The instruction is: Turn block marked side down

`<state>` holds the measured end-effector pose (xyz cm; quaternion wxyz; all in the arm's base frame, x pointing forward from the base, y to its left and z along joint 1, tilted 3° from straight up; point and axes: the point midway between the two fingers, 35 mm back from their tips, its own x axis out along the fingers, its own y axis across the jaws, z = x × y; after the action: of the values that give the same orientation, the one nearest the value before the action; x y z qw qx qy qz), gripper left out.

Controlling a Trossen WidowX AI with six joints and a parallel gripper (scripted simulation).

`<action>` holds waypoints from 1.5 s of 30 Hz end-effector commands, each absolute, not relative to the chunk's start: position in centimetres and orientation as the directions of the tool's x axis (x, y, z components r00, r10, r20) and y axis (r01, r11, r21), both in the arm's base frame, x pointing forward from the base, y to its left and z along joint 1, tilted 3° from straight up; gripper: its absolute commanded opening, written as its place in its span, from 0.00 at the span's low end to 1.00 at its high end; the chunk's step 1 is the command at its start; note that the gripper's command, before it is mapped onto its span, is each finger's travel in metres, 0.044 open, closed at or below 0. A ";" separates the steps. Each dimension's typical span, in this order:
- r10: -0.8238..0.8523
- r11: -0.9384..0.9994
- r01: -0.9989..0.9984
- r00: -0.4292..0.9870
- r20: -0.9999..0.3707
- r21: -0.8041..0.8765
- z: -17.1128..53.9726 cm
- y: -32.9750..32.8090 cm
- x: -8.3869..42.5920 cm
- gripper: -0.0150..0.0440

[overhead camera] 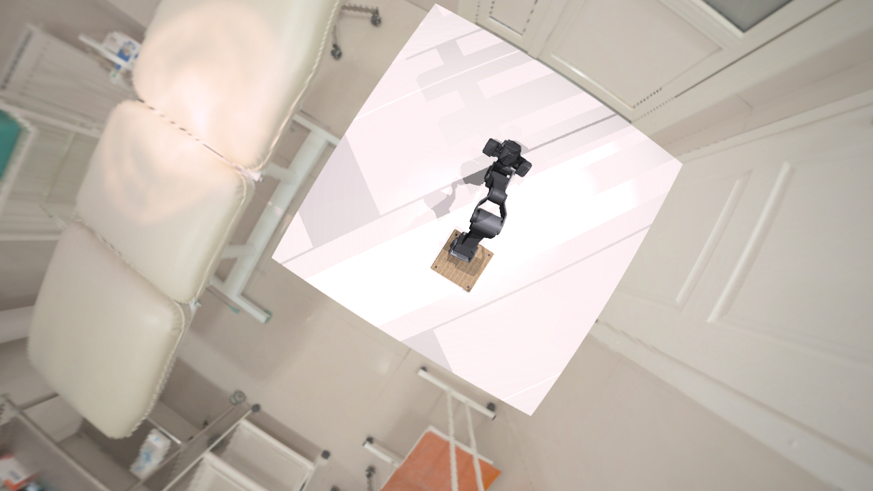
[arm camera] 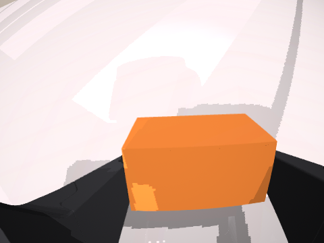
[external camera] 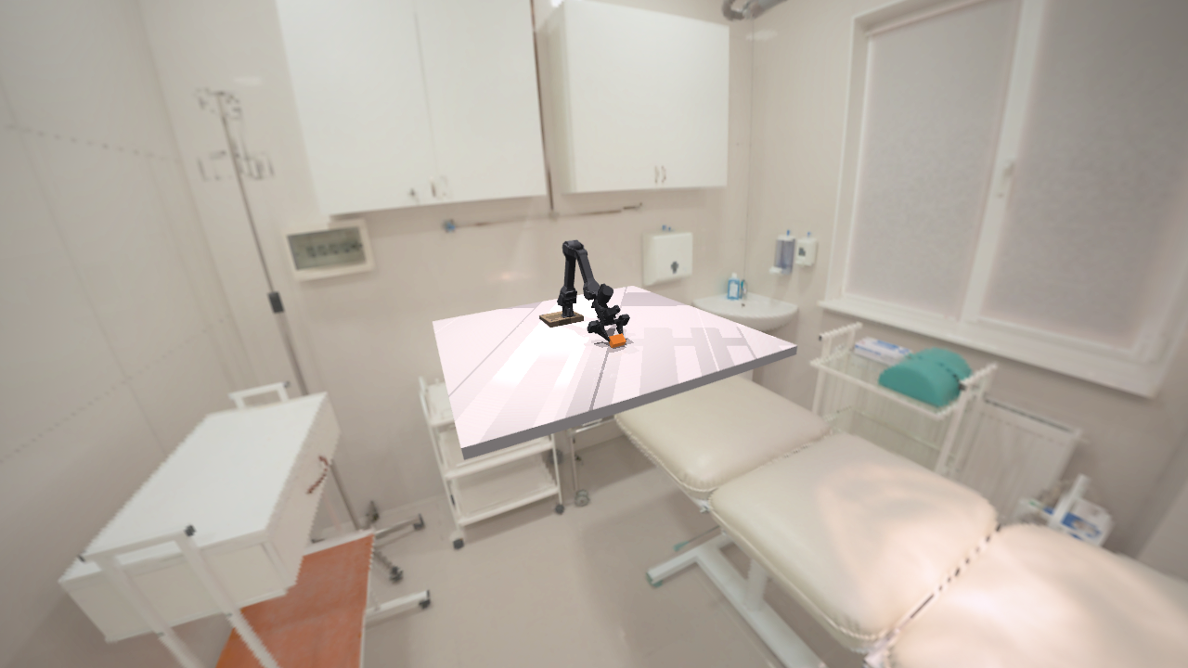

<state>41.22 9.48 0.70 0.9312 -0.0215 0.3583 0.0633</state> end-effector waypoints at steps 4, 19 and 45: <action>0.105 0.991 -0.134 0.788 -0.606 -0.002 -0.4 9.3 40.5 0.25; 0.117 0.992 -0.130 0.886 -0.449 0.002 0.0 8.9 39.0 0.25; 0.118 0.992 -0.130 0.894 -0.431 0.002 0.3 8.9 39.0 0.74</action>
<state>38.97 8.93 0.24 0.9729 -0.0111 0.2219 0.0645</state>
